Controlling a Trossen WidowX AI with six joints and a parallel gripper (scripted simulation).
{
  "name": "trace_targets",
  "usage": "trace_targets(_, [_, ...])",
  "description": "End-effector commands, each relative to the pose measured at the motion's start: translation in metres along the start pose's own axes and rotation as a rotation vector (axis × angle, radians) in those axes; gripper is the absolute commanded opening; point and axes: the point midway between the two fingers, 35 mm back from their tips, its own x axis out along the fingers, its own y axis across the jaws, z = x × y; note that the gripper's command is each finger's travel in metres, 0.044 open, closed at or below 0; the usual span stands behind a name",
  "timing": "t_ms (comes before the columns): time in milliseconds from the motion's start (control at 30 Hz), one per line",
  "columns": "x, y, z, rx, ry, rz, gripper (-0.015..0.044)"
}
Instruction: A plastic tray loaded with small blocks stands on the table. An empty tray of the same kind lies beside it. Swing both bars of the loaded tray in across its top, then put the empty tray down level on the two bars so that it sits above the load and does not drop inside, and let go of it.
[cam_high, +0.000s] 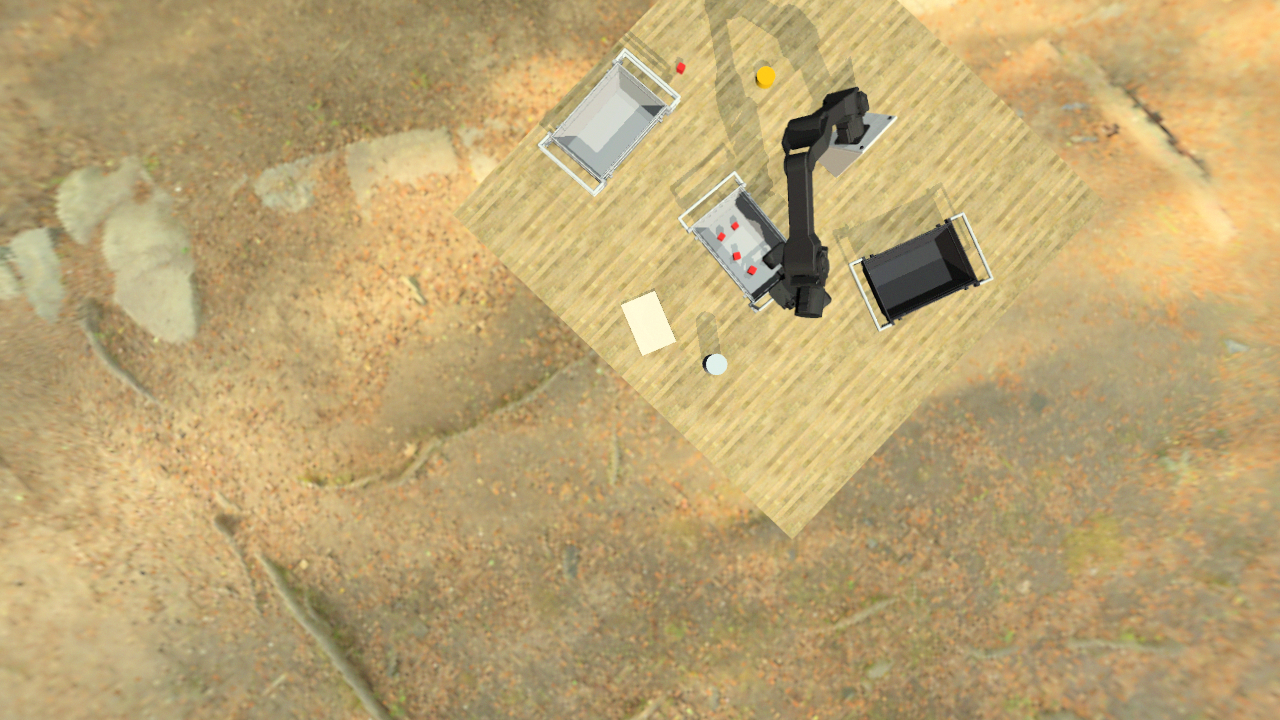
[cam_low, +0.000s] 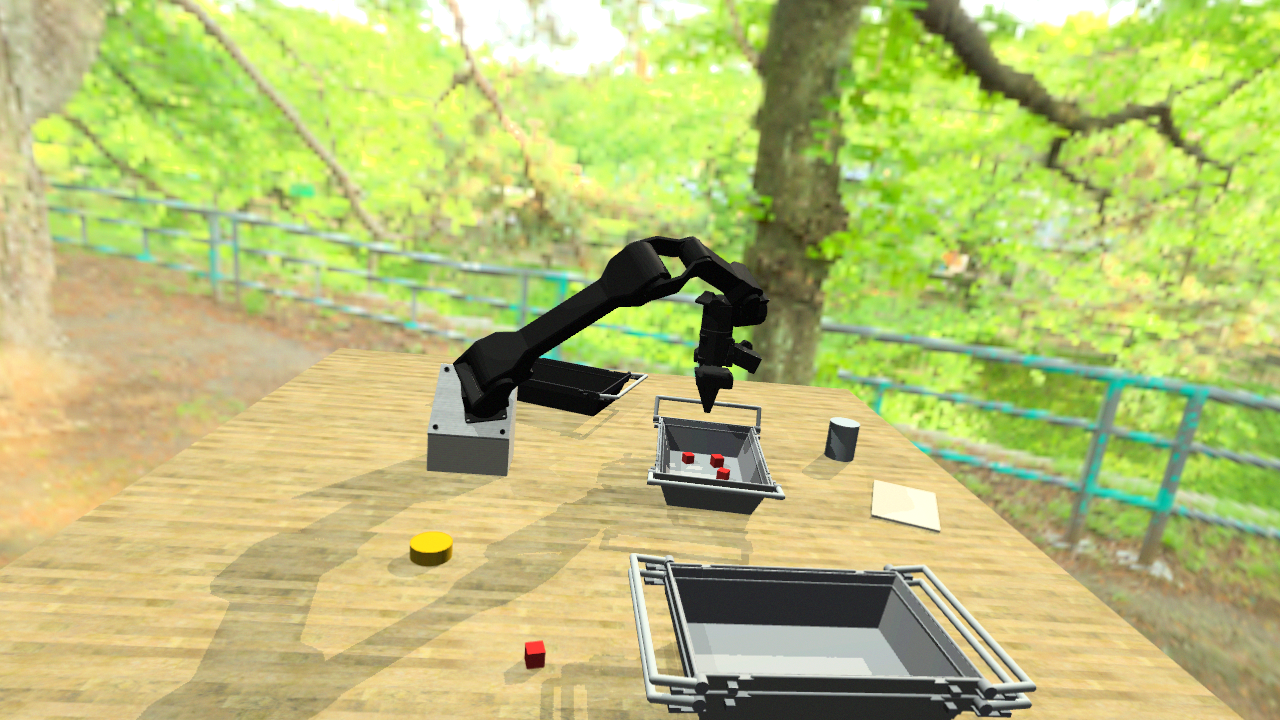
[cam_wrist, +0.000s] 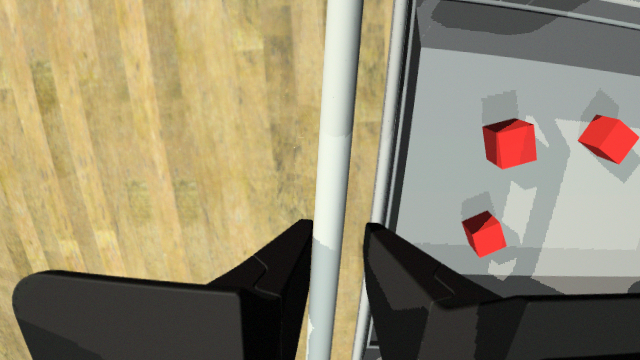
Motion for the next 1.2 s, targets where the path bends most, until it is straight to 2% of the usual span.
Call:
trace_targets(0, [0.004, -0.020, 0.002, 0.005, 0.010, -0.018, 0.0081])
trace_targets(367, [0.024, -0.052, 0.001, 0.004, 0.010, -0.021, 0.0081])
trace_targets(733, [-0.020, -0.045, 0.002, 0.004, 0.011, -0.019, 0.0081])
trace_targets(1167, [-0.012, -0.047, 0.003, 0.002, 0.008, -0.020, 0.0081])
